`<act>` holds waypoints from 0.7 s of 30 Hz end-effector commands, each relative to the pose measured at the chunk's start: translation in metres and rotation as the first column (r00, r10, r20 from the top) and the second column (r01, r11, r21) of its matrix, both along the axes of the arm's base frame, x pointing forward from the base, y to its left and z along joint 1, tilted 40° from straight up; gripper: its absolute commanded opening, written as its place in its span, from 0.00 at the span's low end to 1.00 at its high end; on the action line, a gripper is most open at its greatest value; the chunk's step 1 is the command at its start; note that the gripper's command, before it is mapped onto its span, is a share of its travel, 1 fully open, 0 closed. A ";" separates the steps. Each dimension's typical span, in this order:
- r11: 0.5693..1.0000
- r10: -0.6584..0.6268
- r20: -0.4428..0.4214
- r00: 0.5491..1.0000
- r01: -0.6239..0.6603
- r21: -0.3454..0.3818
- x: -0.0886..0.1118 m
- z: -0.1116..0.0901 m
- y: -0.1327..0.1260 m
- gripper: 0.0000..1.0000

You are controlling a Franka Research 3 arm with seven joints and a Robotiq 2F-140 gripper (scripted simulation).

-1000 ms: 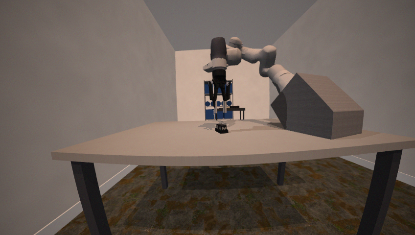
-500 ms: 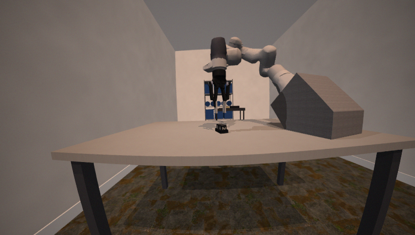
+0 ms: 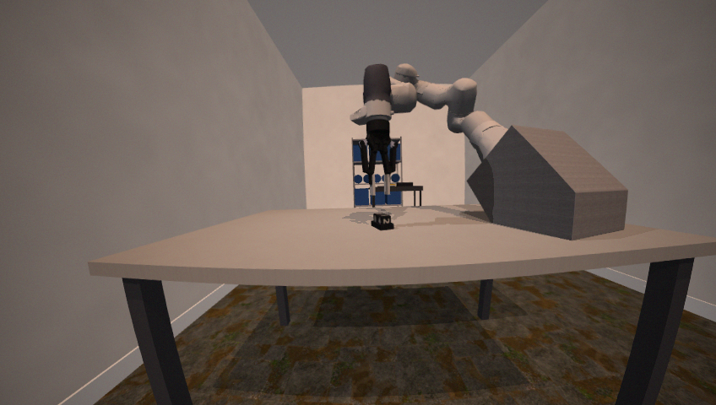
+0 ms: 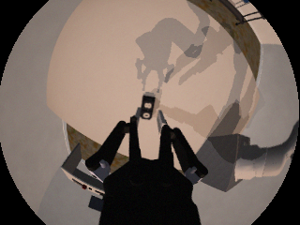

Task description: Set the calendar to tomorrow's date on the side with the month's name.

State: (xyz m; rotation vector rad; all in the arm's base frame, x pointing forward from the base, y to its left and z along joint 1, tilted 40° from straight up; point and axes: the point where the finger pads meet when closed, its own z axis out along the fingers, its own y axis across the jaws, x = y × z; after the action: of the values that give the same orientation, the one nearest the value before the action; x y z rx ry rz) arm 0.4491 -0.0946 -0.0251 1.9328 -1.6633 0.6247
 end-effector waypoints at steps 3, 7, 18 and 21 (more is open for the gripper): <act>1.000 -0.001 0.005 1.000 0.001 0.002 0.001 -0.002 -0.001 0.29; 1.000 -0.001 0.006 1.000 0.001 0.001 0.001 -0.003 -0.002 0.29; 1.000 -0.002 0.006 1.000 0.002 0.001 0.002 -0.013 -0.011 0.29; 1.000 -0.002 0.006 1.000 0.002 0.001 0.002 -0.017 -0.014 0.29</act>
State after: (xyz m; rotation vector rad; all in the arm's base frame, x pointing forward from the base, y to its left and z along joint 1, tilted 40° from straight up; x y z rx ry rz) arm 0.4492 -0.1055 -0.0386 1.9343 -1.6571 0.6225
